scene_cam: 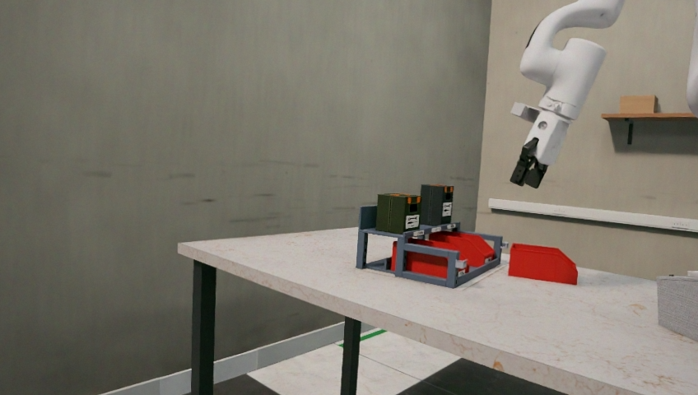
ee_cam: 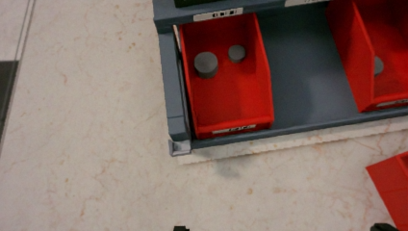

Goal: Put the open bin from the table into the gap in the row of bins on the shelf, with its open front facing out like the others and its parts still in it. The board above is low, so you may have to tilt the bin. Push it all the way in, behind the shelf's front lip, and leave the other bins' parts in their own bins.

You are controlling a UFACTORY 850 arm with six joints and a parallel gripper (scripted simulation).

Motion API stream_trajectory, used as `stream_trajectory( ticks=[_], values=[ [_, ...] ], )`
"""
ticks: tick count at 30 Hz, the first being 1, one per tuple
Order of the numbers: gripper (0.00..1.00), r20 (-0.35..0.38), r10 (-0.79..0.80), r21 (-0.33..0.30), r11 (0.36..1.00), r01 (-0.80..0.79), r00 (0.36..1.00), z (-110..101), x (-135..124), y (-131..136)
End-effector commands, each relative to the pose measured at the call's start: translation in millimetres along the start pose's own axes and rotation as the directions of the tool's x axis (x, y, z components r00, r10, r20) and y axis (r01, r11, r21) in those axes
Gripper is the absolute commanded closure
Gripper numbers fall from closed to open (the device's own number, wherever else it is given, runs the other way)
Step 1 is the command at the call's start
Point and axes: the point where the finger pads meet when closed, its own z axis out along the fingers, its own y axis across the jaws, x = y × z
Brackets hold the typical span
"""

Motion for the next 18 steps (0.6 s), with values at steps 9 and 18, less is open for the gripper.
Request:
stream_trajectory(
  ticks=[9,18],
  values=[
    [0.0,-0.004,0.001,0.001,1.0,-0.001,1.0,1,-10,49],
    [0.0,-0.004,0.001,0.001,1.0,-0.001,1.0,1,-10,49]
  ],
)
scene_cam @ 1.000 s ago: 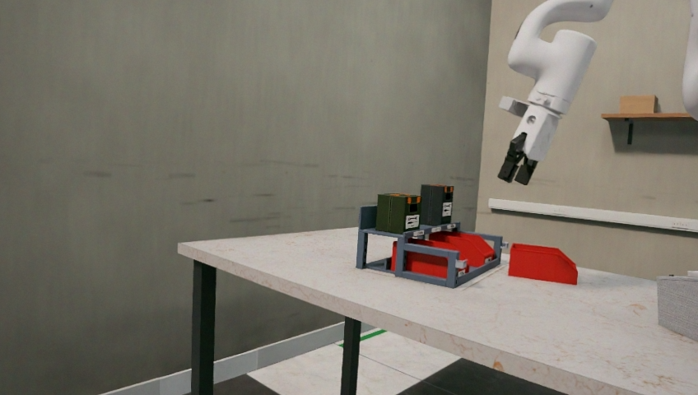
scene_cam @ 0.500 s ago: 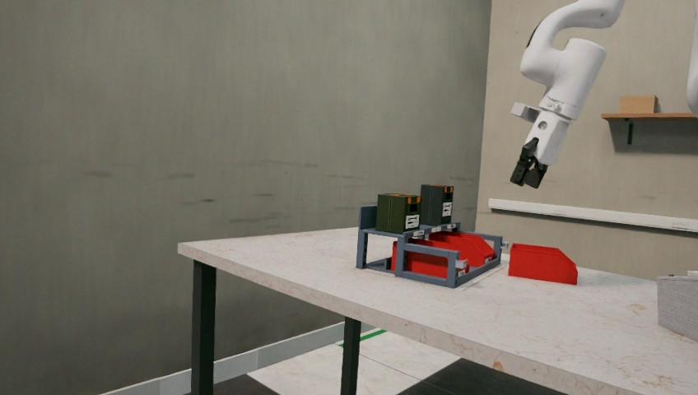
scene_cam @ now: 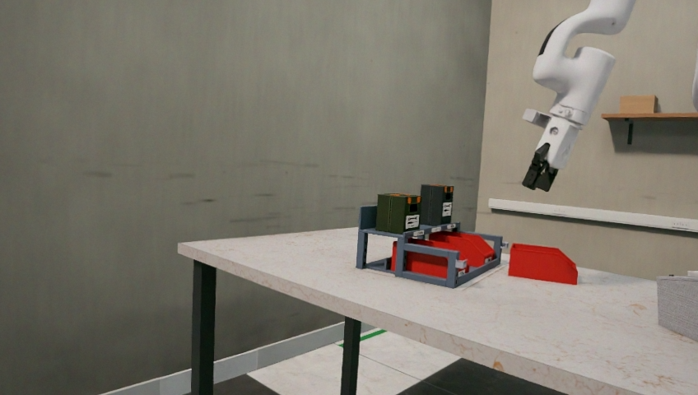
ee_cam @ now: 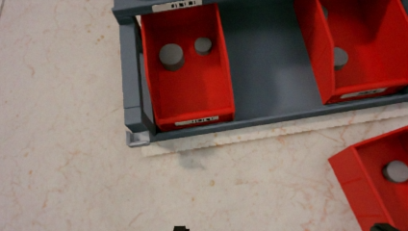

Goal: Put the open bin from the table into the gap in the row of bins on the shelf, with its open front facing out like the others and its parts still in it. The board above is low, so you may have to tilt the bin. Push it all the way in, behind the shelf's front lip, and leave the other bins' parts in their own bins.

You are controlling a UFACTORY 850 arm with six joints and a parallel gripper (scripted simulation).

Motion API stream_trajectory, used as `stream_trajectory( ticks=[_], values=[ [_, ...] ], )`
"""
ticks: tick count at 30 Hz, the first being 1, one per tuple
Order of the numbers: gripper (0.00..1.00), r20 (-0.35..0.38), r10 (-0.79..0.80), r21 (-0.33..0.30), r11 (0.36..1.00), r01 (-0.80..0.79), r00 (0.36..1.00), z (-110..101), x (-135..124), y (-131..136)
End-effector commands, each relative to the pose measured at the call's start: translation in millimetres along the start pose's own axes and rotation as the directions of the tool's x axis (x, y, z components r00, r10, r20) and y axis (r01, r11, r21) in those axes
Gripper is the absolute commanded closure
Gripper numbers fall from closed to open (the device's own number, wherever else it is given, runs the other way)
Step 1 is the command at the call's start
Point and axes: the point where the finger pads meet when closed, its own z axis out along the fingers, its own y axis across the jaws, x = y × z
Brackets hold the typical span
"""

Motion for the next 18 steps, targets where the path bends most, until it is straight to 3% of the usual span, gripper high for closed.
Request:
stream_trajectory(
  ticks=[1,6,18],
  values=[
    [0.0,-0.007,0.001,0.004,1.0,-0.001,1.0,0,1,0],
    [0.0,-0.007,0.001,0.004,1.0,-0.001,1.0,1,-10,49],
    [0.0,-0.007,0.001,0.004,1.0,-0.001,1.0,1,-10,49]
  ],
)
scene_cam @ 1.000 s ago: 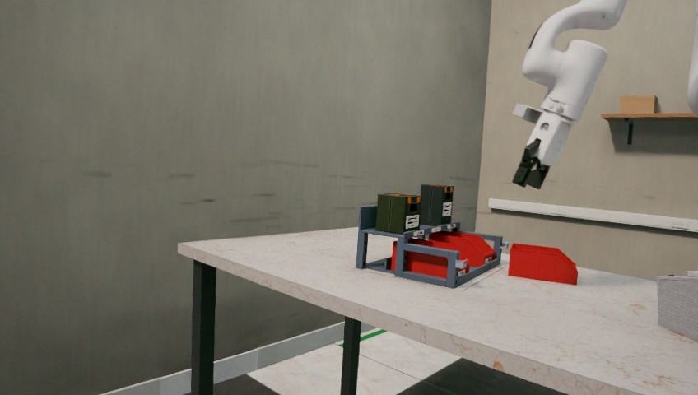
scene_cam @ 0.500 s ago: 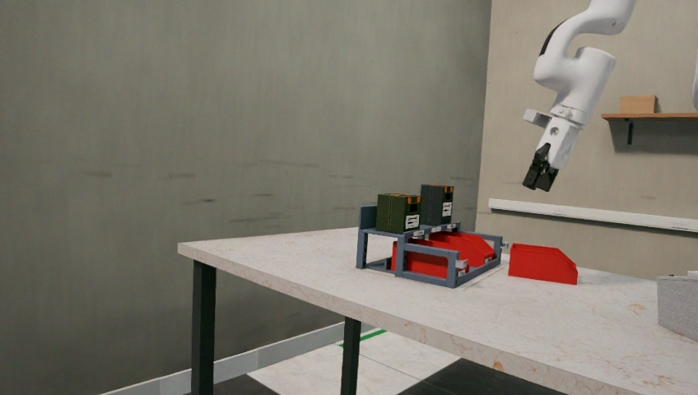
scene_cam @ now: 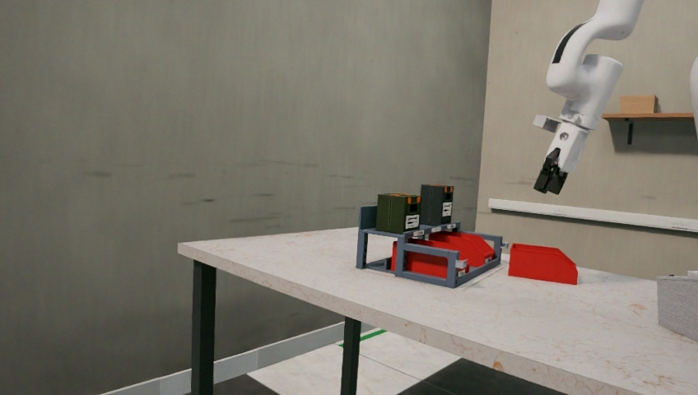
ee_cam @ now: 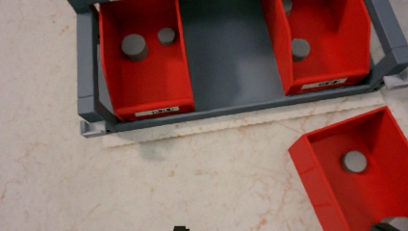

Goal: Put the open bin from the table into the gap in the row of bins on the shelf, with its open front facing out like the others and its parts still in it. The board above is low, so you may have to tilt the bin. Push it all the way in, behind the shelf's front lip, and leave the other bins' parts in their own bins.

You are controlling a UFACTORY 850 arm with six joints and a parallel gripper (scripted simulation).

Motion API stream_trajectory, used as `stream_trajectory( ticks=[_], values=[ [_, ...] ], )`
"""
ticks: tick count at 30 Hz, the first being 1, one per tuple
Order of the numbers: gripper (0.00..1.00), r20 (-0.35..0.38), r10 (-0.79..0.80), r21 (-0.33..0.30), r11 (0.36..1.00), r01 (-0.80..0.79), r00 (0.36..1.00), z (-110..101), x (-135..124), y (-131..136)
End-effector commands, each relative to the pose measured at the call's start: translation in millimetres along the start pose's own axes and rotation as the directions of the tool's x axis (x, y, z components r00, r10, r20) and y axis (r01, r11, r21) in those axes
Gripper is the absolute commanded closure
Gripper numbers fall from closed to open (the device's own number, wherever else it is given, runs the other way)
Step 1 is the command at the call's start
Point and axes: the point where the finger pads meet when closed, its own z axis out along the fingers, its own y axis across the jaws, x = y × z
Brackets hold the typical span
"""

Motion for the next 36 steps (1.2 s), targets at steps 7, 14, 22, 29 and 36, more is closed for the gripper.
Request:
stream_trajectory(
  ticks=[7,14,22,29,36],
  values=[
    [0.0,-0.017,0.002,0.019,1.0,-0.002,1.0,3,-11,54],
    [0.0,-0.017,0.002,0.019,1.0,-0.002,1.0,3,-11,54],
    [0.0,-0.017,0.002,0.018,1.0,-0.002,1.0,5,-22,103],
    [0.0,-0.017,0.002,0.018,1.0,-0.002,1.0,5,-22,103],
    [0.0,-0.01,-0.001,-0.022,1.0,0.001,1.0,5,-21,98]
  ],
)
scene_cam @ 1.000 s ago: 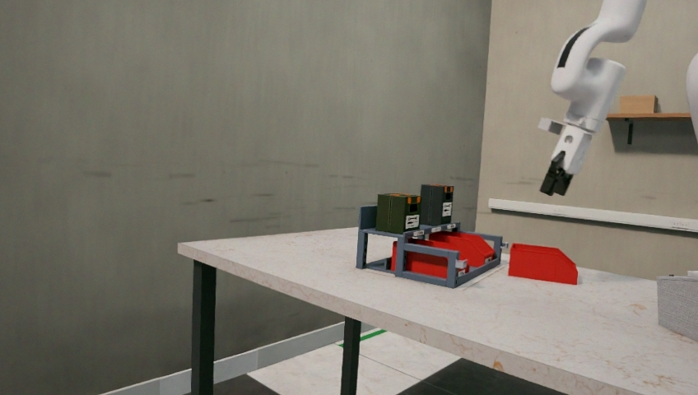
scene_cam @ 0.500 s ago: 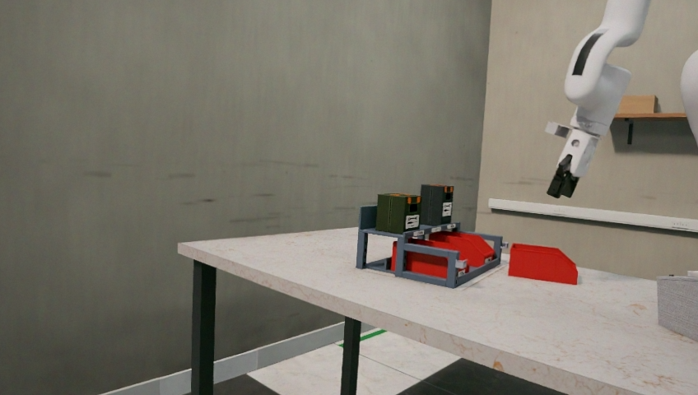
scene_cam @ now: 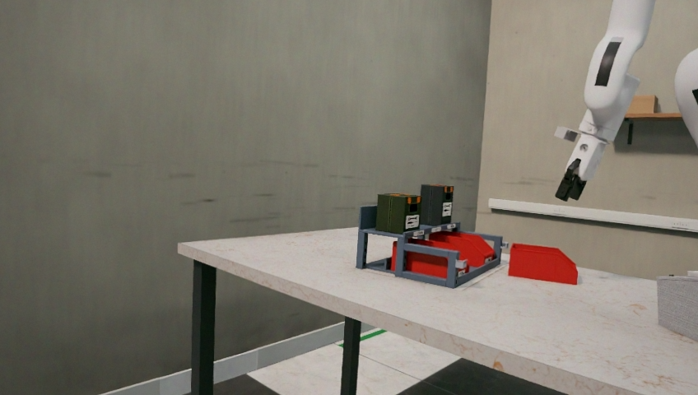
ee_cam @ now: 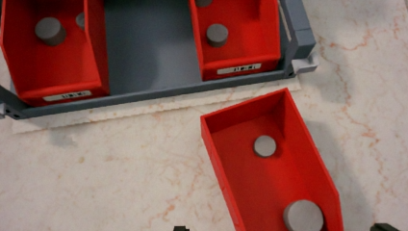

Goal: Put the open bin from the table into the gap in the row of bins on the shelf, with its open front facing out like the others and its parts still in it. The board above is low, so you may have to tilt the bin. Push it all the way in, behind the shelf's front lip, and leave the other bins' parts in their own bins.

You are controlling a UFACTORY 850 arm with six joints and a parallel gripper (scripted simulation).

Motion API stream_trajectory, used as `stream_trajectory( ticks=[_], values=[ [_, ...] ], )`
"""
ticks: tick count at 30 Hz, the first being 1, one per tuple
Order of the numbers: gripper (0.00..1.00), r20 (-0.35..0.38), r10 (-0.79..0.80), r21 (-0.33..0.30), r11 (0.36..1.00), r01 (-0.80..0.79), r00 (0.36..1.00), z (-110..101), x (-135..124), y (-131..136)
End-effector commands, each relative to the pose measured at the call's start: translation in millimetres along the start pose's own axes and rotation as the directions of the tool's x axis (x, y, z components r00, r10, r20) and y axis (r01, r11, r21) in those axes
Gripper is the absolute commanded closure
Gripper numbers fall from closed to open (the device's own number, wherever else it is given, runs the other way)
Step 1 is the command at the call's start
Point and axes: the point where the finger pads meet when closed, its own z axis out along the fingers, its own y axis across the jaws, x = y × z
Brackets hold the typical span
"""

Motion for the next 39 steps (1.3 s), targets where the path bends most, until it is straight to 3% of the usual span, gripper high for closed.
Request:
stream_trajectory(
  ticks=[1,3,39],
  values=[
    [0.0,-0.006,0.002,0.035,0.999,-0.002,1.0,-1,2,-4],
    [0.0,-0.01,0.004,0.062,0.998,-0.004,1.0,-1,3,-8],
    [0.0,-0.01,0.004,0.062,0.998,-0.004,1.0,-2,5,-15]
  ],
)
